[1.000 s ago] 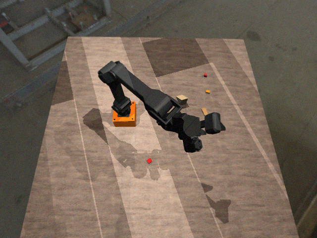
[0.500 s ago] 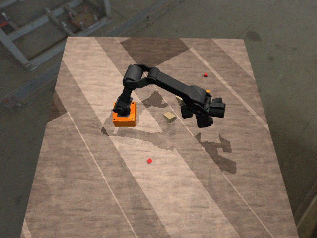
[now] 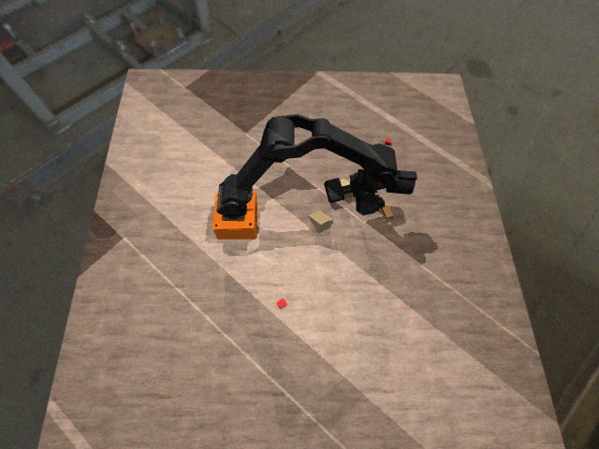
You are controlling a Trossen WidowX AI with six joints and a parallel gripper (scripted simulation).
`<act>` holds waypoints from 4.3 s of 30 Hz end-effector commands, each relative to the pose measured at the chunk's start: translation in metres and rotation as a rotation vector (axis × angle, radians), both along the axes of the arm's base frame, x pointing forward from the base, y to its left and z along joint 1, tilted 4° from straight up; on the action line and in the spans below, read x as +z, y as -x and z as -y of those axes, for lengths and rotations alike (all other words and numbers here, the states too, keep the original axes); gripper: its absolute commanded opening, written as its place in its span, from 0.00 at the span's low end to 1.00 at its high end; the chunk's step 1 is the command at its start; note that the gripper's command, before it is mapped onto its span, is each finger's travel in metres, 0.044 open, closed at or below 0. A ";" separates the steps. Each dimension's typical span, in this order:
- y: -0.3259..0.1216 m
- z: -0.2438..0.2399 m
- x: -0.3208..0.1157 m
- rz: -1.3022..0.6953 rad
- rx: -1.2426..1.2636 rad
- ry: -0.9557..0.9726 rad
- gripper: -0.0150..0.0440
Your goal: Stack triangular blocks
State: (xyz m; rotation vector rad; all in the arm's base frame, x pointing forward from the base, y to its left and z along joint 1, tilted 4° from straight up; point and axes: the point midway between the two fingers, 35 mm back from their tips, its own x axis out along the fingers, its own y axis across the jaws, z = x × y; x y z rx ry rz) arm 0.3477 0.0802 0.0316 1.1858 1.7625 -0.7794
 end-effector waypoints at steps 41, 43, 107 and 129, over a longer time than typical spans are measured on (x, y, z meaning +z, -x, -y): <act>0.003 -0.029 -0.060 0.001 0.002 0.003 1.00; 0.003 -0.030 -0.063 0.001 0.002 0.003 1.00; 0.017 -0.064 -0.065 0.149 0.023 0.402 0.25; 0.032 -0.102 -0.054 0.350 0.045 0.929 0.25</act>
